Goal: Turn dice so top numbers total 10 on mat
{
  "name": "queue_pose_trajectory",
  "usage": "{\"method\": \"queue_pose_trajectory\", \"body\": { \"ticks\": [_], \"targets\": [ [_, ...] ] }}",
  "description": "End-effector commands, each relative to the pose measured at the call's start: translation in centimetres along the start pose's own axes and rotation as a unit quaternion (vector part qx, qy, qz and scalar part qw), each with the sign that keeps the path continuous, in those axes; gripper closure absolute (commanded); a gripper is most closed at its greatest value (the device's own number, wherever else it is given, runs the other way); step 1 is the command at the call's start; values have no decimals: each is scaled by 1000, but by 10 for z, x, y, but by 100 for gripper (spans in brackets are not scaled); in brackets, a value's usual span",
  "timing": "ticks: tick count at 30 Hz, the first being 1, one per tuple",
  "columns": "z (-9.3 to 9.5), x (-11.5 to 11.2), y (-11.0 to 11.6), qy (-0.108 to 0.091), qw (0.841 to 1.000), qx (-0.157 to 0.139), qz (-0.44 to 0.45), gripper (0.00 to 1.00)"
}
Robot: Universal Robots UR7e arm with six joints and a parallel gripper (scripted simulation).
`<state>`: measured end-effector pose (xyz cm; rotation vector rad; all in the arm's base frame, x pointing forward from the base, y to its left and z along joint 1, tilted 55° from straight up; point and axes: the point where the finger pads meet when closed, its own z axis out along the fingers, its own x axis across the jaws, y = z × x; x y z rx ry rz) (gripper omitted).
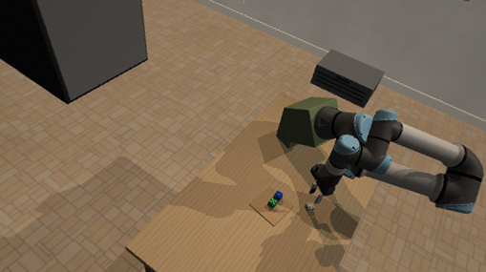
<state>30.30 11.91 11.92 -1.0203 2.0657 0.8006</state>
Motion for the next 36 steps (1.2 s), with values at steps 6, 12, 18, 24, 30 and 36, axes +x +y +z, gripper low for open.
{"method": "queue_pose_trajectory", "body": {
  "ticks": [6,12,18,24,30,36],
  "targets": [
    [2,0,0,0,1000,0,0,13],
    [8,0,0,0,1000,0,0,13],
    [14,0,0,0,1000,0,0,13],
    [23,0,0,0,1000,0,0,13],
    [33,0,0,0,1000,0,0,13],
    [38,0,1,0,1000,0,0,13]
  ]
}}
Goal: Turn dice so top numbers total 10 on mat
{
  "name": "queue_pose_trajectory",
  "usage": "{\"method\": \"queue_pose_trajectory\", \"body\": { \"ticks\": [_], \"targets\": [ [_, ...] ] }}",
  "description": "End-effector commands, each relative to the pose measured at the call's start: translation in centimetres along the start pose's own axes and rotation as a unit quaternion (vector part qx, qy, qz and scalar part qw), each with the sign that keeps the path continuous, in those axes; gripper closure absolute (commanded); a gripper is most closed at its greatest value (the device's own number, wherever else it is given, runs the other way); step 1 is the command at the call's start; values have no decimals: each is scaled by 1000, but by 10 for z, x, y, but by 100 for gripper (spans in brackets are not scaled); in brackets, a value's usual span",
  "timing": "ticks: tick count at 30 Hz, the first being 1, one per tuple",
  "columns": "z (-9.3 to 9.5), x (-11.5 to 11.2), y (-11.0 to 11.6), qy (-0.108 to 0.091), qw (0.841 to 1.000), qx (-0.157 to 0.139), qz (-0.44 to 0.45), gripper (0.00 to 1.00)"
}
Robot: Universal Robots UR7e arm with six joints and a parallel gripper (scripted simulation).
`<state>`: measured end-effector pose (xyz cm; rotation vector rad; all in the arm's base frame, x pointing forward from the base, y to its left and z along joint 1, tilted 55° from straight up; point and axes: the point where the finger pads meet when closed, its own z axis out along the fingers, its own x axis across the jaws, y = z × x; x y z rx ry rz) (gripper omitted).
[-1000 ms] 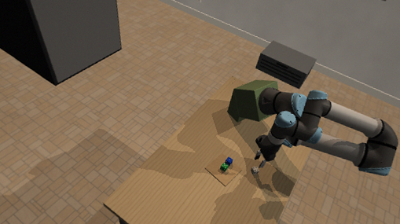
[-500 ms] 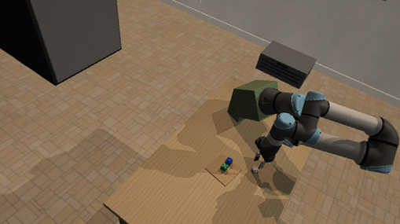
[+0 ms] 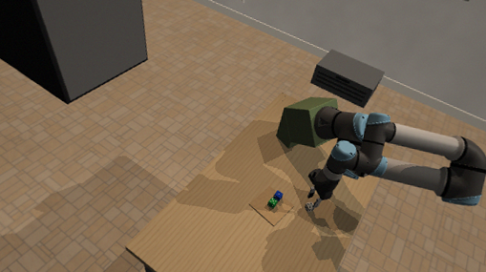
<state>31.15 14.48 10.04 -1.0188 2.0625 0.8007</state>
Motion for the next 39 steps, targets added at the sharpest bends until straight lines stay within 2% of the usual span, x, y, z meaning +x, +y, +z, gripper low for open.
{"method": "queue_pose_trajectory", "body": {
  "ticks": [1,13,39],
  "targets": [
    [7,0,-1,2,1000,0,0,13],
    [16,0,-1,2,1000,0,0,13],
    [18,0,-1,2,1000,0,0,13]
  ]
}}
